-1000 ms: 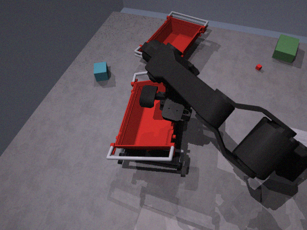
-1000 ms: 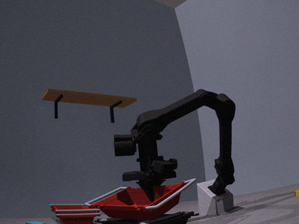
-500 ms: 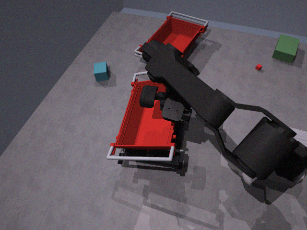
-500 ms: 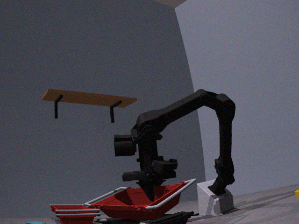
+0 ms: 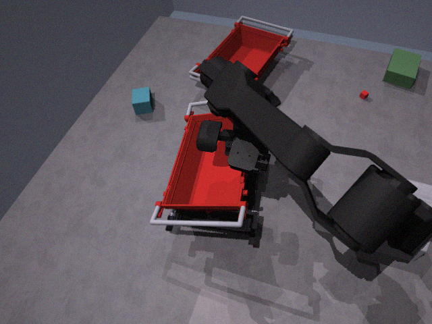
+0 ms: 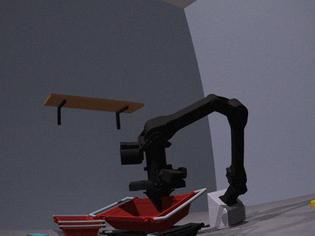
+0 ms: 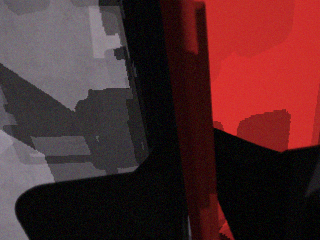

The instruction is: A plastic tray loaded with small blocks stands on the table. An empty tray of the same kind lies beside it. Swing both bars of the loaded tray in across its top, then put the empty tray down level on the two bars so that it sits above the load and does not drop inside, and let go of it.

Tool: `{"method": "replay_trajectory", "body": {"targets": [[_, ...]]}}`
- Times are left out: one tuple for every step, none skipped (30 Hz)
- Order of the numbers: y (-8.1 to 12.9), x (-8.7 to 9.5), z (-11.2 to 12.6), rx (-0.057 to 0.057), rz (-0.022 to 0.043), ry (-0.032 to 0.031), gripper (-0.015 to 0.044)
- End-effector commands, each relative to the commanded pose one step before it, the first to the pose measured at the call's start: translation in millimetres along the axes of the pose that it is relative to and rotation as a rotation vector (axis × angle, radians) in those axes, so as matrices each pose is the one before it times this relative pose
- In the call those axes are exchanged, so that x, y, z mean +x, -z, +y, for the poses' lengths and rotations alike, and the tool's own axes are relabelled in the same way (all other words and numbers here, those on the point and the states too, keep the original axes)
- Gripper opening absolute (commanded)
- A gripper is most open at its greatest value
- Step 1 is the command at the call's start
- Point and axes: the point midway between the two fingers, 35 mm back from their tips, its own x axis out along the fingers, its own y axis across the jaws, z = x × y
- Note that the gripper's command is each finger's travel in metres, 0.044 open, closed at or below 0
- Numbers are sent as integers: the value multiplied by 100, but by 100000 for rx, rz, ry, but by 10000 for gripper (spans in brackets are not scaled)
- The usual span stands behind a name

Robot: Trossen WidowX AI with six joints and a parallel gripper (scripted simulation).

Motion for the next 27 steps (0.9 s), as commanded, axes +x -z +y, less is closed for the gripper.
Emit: {"method": "replay_trajectory", "body": {"targets": [[-155, 464, 455, -62, 215, -2642, 0], [0, 0, 0, 0, 0, 0, 0], [0, 0, 0, 0, 0, 0, 0], [0, 0, 0, 0, 0, 0, 0], [0, 0, 0, 0, 0, 0, 0], [0, 0, 0, 0, 0, 0, 0], [0, 0, 0, 0, 0, 0, 0], [0, 0, 0, 0, 0, 0, 0], [0, 0, 0, 0, 0, 0, 0], [0, 0, 0, 0, 0, 0, 0], [0, 0, 0, 0, 0, 0, 0], [0, 0, 0, 0, 0, 0, 0], [0, 0, 0, 0, 0, 0, 0], [0, 0, 0, 0, 0, 0, 0], [0, 0, 0, 0, 0, 0, 0], [0, 0, 0, 0, 0, 0, 0], [0, 0, 0, 0, 0, 0, 0], [0, 0, 0, 0, 0, 0, 0], [0, 0, 0, 0, 0, 0, 0], [149, -435, -417, 53, -206, 2546, 0], [-8, 59, 41, -2, 8, -131, 0], [-11, 88, 61, -3, 12, -195, 0], [-14, 103, 72, -4, 15, -228, 0], [-16, 121, 85, -4, 18, -270, 0], [-19, 143, 101, -5, 22, -319, 0], [-23, 168, 119, -6, 26, -374, 0], [-26, 184, 132, -8, 30, -412, 0]]}}
